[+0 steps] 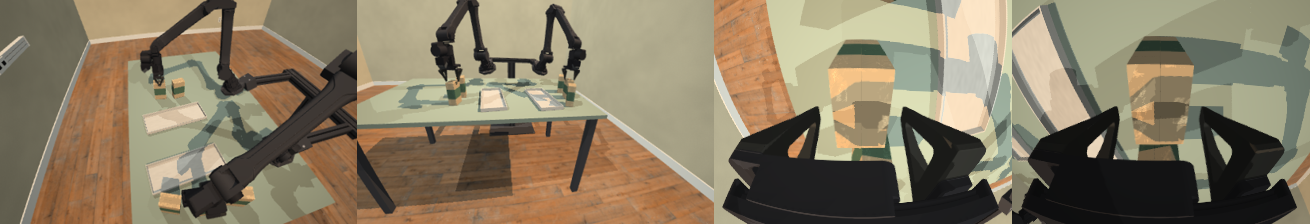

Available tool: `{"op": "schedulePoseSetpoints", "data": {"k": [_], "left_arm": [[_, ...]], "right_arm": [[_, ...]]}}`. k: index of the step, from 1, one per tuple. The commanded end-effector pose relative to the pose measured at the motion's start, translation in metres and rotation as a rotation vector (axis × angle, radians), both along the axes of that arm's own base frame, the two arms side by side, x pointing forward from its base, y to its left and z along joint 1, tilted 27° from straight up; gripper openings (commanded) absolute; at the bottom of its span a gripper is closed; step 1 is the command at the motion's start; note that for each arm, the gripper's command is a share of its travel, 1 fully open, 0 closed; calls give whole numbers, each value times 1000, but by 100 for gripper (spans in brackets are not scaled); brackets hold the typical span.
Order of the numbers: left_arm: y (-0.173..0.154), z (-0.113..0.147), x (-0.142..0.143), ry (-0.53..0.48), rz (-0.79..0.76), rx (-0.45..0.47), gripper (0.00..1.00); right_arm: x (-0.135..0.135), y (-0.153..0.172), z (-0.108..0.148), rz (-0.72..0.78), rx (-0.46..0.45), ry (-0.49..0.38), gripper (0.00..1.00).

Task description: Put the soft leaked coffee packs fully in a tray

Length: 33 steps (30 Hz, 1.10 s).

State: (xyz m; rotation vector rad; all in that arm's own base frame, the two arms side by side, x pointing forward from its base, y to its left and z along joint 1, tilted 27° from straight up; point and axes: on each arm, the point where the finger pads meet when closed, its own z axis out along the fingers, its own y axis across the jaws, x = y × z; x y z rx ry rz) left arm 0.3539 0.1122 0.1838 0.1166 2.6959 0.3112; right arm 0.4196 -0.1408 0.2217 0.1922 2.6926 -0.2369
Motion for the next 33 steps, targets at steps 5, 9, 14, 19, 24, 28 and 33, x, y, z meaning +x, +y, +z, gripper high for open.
{"op": "schedulePoseSetpoints", "data": {"k": [5,9,14,19,24,28,33], "left_arm": [[7,-15,5,11,-1,1,76],[8,-19,7,11,-1,1,76],[9,-23,9,11,-1,1,76],[10,-29,12,11,-1,1,76],[11,-35,14,11,-1,0,76],[11,-33,16,7,-3,2,76],[11,-33,16,9,-3,1,76]], "right_arm": [[7,-7,-11,-1,-3,-7,76],[10,-9,-10,-3,-6,-18,76],[13,-9,-15,-1,-5,-14,76],[15,-11,-25,-3,-2,-6,76],[17,-13,-26,-3,-5,-16,76],[24,-10,-14,0,-11,-37,76],[24,-10,-14,0,-11,-37,76]]}}
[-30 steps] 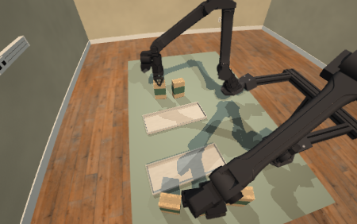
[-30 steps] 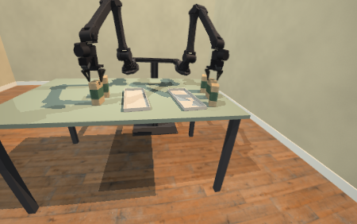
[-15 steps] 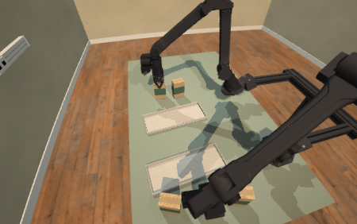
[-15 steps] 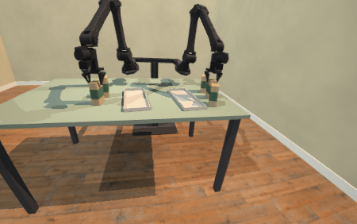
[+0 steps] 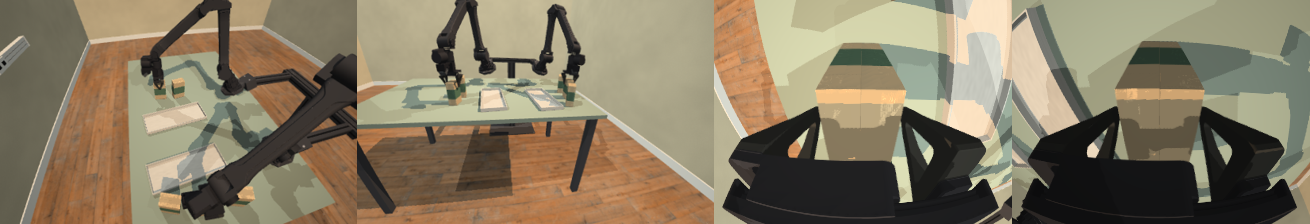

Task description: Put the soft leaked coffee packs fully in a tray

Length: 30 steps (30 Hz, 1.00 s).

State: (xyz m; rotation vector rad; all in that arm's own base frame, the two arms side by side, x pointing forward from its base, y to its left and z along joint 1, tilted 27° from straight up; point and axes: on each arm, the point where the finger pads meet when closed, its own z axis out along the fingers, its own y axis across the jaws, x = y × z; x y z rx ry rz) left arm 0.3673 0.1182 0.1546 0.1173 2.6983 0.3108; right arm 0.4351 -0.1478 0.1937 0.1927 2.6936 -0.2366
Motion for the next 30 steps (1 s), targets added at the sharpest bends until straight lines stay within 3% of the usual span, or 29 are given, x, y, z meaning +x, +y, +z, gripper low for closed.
{"op": "schedulePoseSetpoints", "data": {"k": [1,4,5,28,29,30], "left_arm": [[5,-4,3,7,-3,2,76],[5,-4,3,7,-3,2,76],[5,-4,3,7,-3,2,76],[5,-4,3,7,-3,2,76],[5,-4,3,7,-3,2,23],[5,-4,3,7,-3,2,23]], "right_arm": [[9,-3,14,1,-11,-38,76],[9,-3,14,1,-11,-38,76],[9,-3,14,1,-11,-38,23],[9,-3,15,1,-11,-38,23],[9,-3,15,1,-11,-38,23],[9,-3,15,1,-11,-38,23]]}}
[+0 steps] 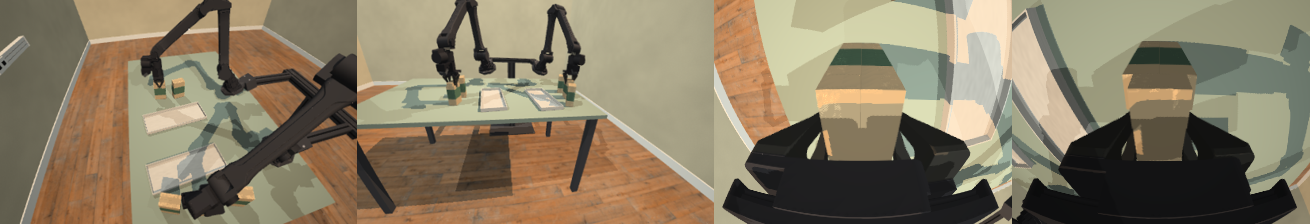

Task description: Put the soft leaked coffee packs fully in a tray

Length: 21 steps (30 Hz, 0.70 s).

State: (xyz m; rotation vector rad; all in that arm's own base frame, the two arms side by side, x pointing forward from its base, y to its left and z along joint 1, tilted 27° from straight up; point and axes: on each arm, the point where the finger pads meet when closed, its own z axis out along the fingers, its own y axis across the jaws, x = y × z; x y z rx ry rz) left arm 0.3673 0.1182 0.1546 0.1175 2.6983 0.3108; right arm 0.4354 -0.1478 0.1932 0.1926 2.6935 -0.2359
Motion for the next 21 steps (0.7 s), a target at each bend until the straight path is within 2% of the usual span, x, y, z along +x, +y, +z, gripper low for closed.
{"op": "schedulePoseSetpoints", "data": {"k": [1,4,5,10,11,13,21], "left_arm": [[5,-4,3,7,-3,1,23],[5,-4,2,10,-3,1,23],[3,9,7,-20,-2,6,23],[3,9,7,-20,-2,6,23],[3,9,7,-20,-2,6,23],[3,9,7,-20,-2,6,23],[3,9,7,-20,-2,6,23]], "right_arm": [[8,-3,15,0,-12,-38,23],[8,-3,15,0,-12,-38,23],[8,-3,15,0,-12,-38,23],[8,-3,15,0,-12,-38,23],[8,-6,28,-2,-23,-69,23],[8,-5,40,-1,-22,-69,23],[4,1,51,1,-20,-71,23]]}}
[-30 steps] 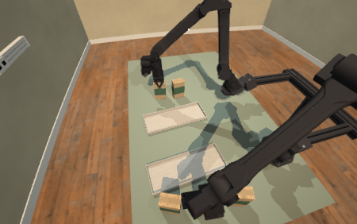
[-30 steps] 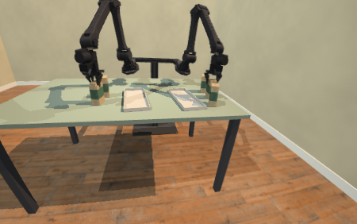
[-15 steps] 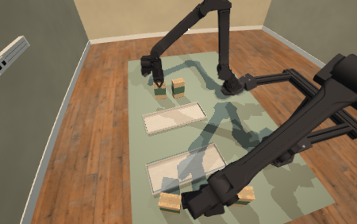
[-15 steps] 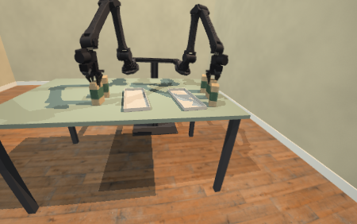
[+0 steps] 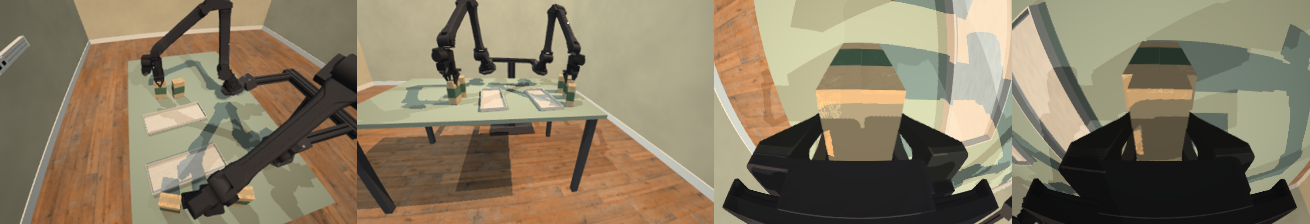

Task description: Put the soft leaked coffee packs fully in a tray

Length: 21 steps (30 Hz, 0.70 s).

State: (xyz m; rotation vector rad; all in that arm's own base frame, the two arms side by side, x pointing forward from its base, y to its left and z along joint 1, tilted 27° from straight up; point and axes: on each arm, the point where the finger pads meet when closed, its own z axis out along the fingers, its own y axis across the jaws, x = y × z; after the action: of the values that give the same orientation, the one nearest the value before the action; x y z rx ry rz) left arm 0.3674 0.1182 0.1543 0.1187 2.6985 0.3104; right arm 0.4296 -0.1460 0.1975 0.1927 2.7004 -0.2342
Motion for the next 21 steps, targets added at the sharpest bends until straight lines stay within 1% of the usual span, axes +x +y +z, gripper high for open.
{"op": "schedulePoseSetpoints", "data": {"k": [1,13,17,18,21], "left_arm": [[3,9,7,-20,-1,6,23],[3,9,7,-20,-1,6,23],[3,9,7,-20,-1,6,23],[3,9,7,-20,-1,6,76],[3,9,7,-20,-1,6,76]], "right_arm": [[9,1,49,1,-21,-78,23],[-2,8,71,3,-22,-80,23],[-4,8,74,2,-22,-80,23],[-4,9,76,3,-22,-80,23],[-7,10,81,4,-22,-80,23]]}}
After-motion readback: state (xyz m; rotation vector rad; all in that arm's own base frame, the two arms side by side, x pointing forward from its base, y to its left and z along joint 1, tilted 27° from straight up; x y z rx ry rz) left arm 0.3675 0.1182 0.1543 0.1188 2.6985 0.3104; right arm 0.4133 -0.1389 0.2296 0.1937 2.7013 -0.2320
